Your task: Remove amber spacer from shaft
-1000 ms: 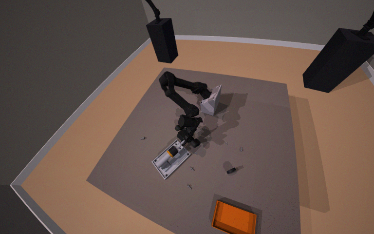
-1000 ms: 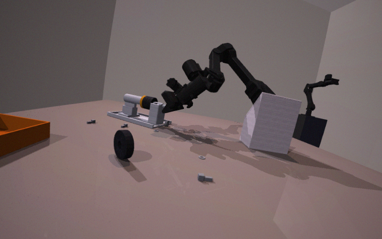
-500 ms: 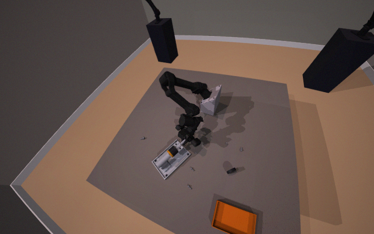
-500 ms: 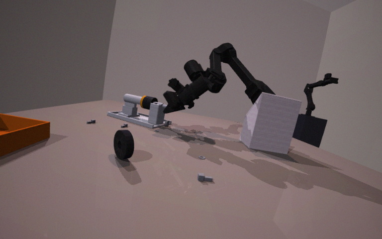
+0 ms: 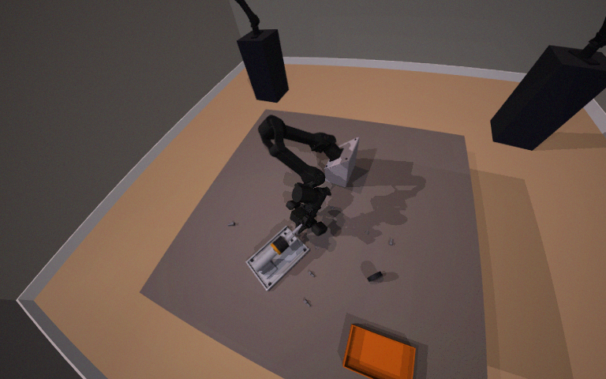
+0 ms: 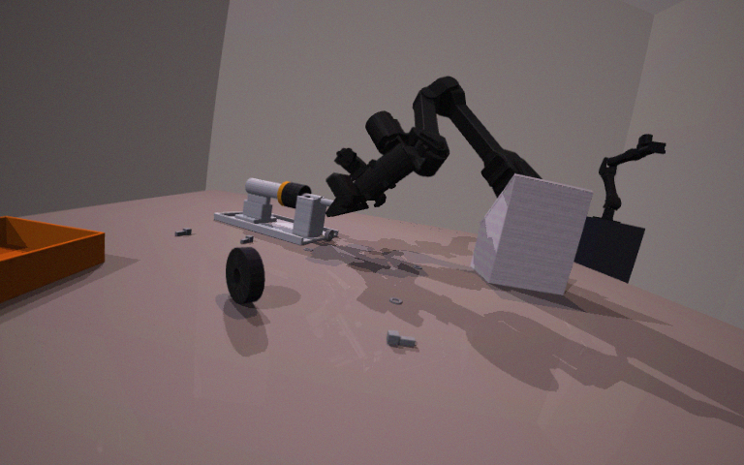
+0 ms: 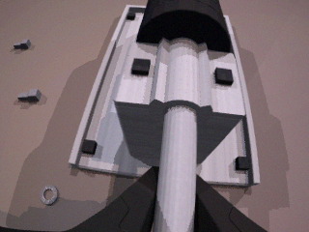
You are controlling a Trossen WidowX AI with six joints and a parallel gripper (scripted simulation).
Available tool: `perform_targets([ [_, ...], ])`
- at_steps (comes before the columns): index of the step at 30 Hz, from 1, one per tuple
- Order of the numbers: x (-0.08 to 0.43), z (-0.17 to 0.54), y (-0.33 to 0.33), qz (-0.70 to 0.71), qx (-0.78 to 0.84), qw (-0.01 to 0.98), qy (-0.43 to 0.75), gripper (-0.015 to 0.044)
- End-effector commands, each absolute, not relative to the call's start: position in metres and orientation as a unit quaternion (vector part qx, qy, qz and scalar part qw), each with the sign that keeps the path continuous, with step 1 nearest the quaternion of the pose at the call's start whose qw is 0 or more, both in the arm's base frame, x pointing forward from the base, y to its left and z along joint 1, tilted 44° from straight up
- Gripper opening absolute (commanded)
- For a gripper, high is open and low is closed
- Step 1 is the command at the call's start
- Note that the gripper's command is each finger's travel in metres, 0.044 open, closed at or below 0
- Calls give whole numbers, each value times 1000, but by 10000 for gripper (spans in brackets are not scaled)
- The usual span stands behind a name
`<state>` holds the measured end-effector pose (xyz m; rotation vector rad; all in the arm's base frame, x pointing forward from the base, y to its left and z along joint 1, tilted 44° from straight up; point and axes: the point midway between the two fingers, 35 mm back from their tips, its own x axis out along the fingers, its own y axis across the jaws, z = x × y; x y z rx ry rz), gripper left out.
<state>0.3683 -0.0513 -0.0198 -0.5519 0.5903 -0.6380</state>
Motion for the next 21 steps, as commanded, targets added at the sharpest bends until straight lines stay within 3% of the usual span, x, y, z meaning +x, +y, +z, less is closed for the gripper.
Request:
perform_targets([
  [1,367,-20,-51,-306,-264,870,282,0],
  [21,366,-20,-51,-306,-264,870,283,0],
])
